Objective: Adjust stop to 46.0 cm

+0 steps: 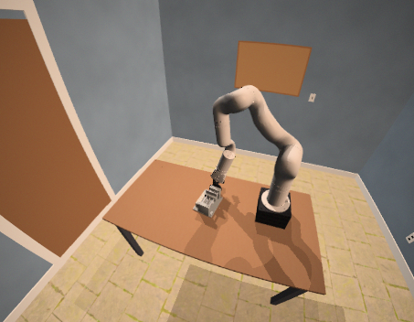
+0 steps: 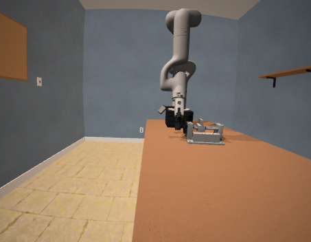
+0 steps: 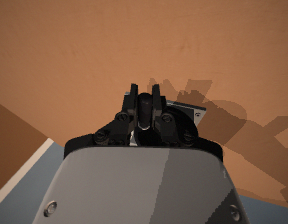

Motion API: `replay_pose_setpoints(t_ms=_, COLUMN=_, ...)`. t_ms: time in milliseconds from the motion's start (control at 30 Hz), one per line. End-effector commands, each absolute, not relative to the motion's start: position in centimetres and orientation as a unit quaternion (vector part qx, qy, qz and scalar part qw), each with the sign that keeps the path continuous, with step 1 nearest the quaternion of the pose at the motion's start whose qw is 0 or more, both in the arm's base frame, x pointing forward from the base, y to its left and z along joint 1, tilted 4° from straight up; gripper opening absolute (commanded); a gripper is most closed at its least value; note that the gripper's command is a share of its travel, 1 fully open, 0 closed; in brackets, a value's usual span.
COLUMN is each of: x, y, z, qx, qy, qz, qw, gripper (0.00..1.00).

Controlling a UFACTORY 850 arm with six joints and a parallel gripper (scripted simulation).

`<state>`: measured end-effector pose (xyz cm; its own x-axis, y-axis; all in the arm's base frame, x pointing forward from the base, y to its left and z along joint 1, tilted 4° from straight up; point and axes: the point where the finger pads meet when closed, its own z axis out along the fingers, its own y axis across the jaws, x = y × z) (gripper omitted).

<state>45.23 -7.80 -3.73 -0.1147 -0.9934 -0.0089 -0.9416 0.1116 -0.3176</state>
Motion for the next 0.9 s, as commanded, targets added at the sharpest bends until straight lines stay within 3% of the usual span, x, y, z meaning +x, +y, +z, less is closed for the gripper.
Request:
replay_pose_setpoints(t_ms=0, x=45.31, y=-7.81, z=-3.92, qx=-0.656, qy=0.737, qz=-0.117, qw=0.111, gripper=0.06)
replay_pose_setpoints(t_ms=867, x=45.23, y=-7.8, z=-4.76, qx=-0.656, qy=0.737, qz=-0.117, qw=0.111, gripper=0.06)
